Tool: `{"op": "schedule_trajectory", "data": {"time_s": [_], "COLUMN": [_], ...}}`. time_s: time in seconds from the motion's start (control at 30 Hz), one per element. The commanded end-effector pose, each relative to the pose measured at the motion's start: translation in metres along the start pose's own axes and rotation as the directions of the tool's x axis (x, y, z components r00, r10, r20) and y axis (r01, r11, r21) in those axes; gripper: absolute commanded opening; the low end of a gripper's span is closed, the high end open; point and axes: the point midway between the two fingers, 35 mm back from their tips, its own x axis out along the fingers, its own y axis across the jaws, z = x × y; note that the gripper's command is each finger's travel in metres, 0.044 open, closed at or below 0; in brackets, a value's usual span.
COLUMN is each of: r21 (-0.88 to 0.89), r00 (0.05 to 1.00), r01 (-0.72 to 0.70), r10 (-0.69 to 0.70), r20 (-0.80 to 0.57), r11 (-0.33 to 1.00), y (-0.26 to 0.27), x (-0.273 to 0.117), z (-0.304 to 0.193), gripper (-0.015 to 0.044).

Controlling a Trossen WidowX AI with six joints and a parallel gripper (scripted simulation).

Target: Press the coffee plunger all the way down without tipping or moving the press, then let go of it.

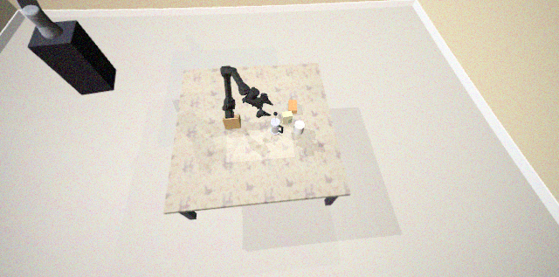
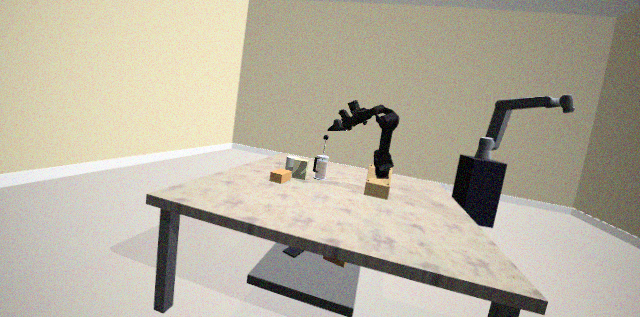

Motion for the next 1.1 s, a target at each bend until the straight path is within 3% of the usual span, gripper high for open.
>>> {"op": "schedule_trajectory", "data": {"time_s": [0.0, 1.03, 1.07], "r21": [0.012, 0.011, 0.011], "r00": [1.0, 1.0, 1.0], "r01": [-0.015, -0.018, -0.018], "r10": [0.015, 0.018, 0.018], "r20": [-0.001, 0.001, 0.001], "r11": [1.0, 1.0, 1.0], "y": [0.004, 0.006, 0.006], "x": [0.011, 0.051, 0.051], "z": [-0.023, -0.025, -0.025], "gripper": [0.044, 0.044, 0.0414]}}
